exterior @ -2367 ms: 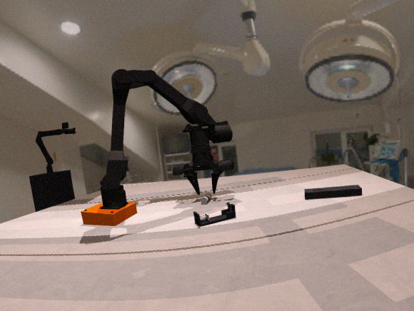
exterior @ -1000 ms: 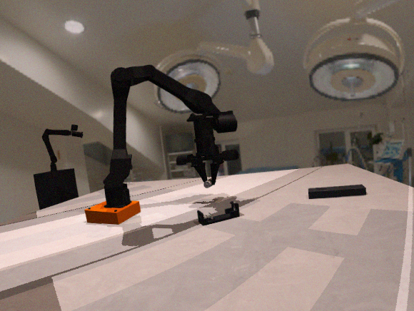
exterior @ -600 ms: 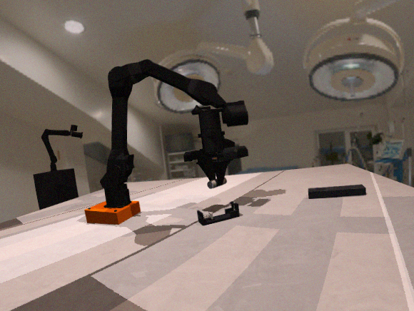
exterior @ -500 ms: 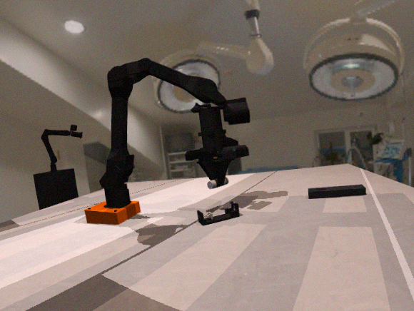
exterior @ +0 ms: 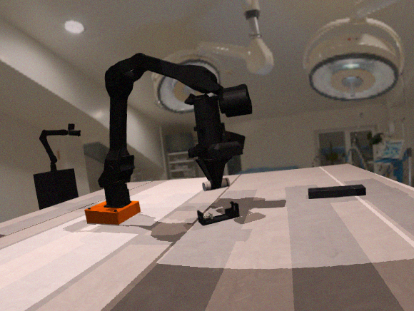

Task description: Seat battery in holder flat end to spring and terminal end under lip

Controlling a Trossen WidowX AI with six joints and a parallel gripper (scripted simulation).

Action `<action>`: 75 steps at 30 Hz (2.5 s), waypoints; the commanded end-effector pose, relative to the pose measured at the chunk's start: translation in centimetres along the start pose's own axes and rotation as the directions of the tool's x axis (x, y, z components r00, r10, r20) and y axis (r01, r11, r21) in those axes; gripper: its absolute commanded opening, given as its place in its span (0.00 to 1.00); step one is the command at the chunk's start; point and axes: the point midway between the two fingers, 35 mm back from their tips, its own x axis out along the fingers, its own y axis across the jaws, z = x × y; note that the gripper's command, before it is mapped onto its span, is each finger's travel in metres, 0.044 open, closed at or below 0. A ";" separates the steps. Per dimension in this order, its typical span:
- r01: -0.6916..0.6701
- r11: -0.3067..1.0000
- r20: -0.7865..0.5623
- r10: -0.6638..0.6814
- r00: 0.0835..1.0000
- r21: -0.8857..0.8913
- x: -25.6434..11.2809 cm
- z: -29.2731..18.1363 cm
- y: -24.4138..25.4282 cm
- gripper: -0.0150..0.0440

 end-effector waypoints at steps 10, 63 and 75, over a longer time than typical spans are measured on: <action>-0.004 1.000 0.141 0.001 0.990 0.018 2.4 0.4 -0.1 0.37; -0.013 1.000 0.493 0.008 0.870 0.007 6.0 -1.0 0.0 0.37; -0.012 1.000 0.494 0.006 0.870 0.008 6.2 -2.4 0.1 0.37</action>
